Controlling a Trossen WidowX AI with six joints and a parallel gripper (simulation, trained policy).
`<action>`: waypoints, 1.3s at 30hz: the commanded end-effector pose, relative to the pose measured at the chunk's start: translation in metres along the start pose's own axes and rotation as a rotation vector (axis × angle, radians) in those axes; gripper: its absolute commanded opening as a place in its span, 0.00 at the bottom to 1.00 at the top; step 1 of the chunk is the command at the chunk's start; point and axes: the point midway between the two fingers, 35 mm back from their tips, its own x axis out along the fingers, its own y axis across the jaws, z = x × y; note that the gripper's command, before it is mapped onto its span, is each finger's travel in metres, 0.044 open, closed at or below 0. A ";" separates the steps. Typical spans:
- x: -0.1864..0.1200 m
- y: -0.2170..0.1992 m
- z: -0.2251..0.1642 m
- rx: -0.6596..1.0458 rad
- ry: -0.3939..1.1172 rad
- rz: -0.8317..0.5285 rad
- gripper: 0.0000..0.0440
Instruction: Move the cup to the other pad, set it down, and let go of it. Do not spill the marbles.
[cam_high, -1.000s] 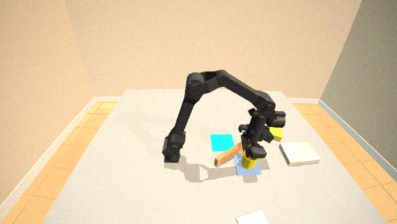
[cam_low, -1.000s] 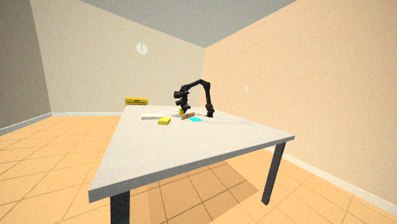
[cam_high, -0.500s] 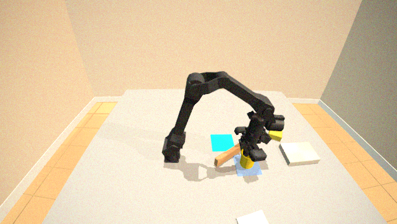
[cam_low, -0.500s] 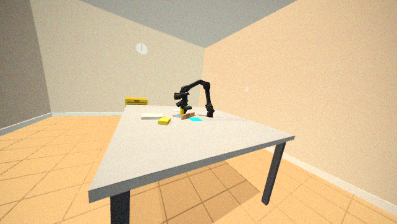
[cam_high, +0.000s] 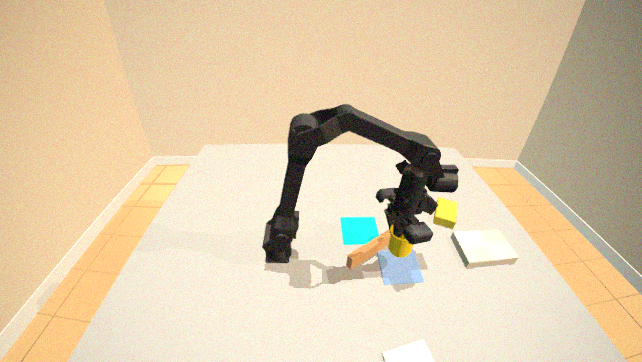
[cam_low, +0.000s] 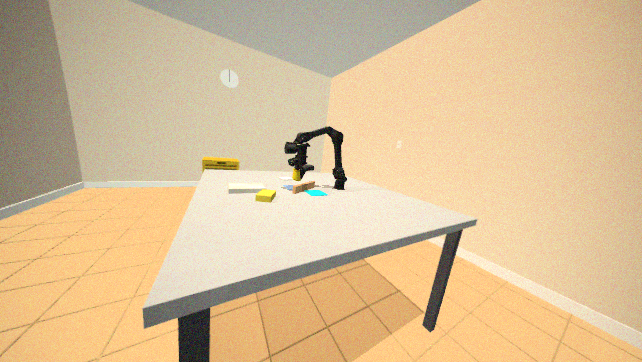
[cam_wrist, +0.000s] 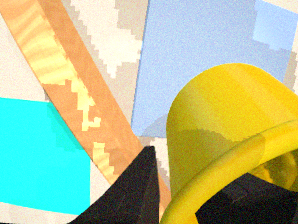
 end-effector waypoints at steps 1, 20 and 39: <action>-0.007 0.007 0.001 -0.015 -0.013 0.003 0.05; -0.027 0.063 0.006 -0.099 -0.100 -0.006 0.00; -0.013 0.114 -0.009 -0.140 -0.153 -0.007 0.00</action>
